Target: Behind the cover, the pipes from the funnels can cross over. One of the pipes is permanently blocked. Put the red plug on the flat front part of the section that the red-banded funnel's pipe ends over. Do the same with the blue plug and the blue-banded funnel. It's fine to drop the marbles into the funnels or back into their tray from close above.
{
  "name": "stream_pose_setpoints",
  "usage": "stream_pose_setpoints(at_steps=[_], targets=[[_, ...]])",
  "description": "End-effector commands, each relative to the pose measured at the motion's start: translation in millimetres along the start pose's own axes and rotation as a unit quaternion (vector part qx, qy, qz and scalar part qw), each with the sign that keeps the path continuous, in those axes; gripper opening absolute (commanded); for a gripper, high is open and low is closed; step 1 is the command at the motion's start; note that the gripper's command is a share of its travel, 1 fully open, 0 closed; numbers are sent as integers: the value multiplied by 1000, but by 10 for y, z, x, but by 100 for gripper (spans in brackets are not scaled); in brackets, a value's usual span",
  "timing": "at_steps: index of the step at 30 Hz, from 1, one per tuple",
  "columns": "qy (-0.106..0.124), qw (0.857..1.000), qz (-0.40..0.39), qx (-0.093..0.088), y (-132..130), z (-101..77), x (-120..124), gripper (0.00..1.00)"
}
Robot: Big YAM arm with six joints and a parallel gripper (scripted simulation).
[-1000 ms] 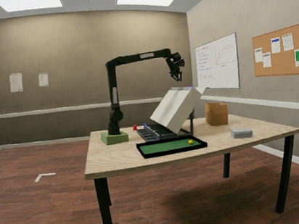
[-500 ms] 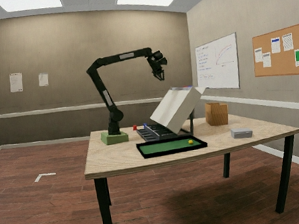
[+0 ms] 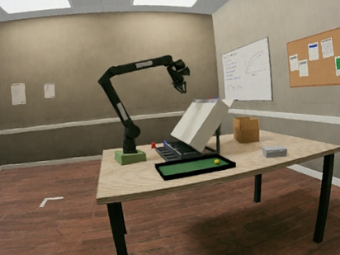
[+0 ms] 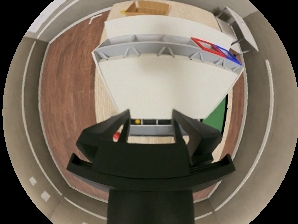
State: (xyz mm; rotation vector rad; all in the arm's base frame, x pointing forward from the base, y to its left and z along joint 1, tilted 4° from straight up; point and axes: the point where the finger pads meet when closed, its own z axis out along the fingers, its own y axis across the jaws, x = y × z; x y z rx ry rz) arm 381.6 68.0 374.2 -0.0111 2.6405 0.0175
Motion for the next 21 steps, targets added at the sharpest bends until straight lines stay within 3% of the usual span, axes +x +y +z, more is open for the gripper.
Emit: stream_pose_setpoints(at_steps=[1,15,21], targets=[[4,1000,2,-3,8,-61,76,59],[168,986,2,-4,-553,254,1306,59],[178,984,2,-4,-587,272,1388,59]])
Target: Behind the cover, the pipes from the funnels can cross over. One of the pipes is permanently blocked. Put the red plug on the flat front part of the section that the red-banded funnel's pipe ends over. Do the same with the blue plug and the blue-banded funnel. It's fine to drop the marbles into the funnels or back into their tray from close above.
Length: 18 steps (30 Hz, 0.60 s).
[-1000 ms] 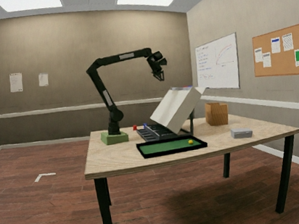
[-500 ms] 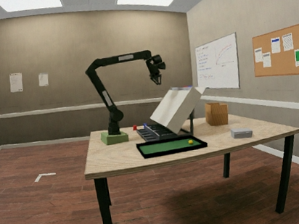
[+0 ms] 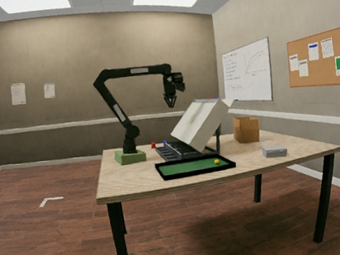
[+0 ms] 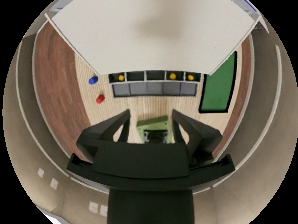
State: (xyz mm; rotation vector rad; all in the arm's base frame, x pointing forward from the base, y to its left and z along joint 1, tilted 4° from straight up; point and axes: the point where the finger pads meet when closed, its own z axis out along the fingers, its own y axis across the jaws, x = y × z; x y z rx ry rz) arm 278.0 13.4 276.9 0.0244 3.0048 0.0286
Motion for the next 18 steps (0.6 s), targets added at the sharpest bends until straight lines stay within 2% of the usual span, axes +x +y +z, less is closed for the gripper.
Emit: stream_pose_setpoints(at_steps=[1,11,13,14,18], targets=[[0,1000,-13,-1,-52,-56,52,59],[26,1000,-14,0,-144,58,224,59],[26,1000,-14,0,-144,58,224,59],[17,1000,-9,0,-89,53,145,59],[17,1000,-9,0,-89,53,145,59]])
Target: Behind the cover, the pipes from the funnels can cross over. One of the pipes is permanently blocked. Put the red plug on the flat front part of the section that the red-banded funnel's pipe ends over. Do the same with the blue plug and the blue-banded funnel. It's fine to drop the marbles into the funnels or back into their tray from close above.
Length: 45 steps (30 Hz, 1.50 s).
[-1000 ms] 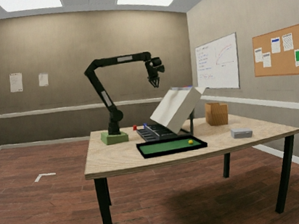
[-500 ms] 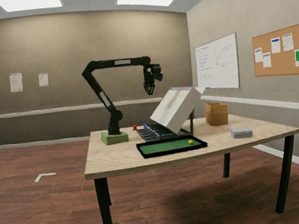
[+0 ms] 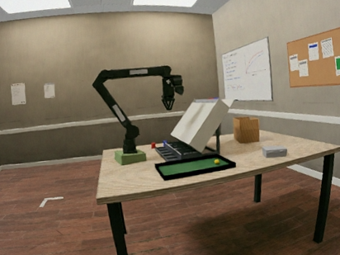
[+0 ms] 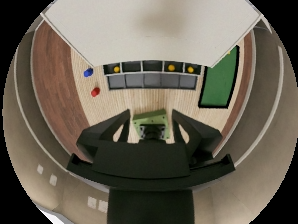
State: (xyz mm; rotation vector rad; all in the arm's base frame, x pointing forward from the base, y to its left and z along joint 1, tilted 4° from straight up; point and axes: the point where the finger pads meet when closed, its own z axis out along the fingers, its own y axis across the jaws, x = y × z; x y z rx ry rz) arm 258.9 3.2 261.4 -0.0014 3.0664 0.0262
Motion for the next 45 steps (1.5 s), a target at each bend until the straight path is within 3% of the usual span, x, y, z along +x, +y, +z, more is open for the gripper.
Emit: stream_pose_setpoints(at_steps=[1,29,30,45], targets=[[-13,1000,-1,0,17,-77,-60,59],[-8,1000,-1,0,0,-53,-30,59],[-8,1000,-1,0,0,-53,-30,80],[-8,1000,-1,0,0,-53,-30,80]])
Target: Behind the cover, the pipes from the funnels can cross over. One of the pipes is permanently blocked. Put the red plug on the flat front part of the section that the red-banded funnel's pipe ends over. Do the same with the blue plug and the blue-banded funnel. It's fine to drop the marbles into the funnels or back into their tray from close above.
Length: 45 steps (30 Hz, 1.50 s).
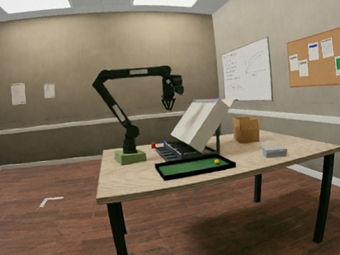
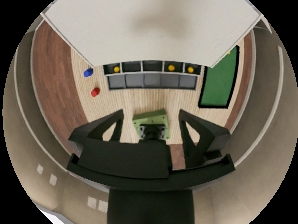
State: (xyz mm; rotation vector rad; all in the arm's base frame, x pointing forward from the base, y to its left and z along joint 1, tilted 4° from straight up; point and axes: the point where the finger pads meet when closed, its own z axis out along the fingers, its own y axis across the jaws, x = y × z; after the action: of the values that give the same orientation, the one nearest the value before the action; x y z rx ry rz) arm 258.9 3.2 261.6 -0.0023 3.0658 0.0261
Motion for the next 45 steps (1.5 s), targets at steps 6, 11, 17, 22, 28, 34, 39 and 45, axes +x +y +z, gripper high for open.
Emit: stream_pose_setpoints(at_steps=[6,11,17,22,28,34,39,45], targets=[[-8,1000,0,0,0,-51,-30,80],[-8,1000,0,0,0,-51,-30,80],[-8,1000,0,0,0,-51,-30,80],[-7,1000,-1,-21,-347,146,-5,80],[-5,999,-3,-52,-868,441,33,80],[-3,997,-4,-78,-1302,688,65,80],[-3,996,-5,-84,-1424,751,75,80],[-2,996,-5,-93,-1607,846,91,80]])
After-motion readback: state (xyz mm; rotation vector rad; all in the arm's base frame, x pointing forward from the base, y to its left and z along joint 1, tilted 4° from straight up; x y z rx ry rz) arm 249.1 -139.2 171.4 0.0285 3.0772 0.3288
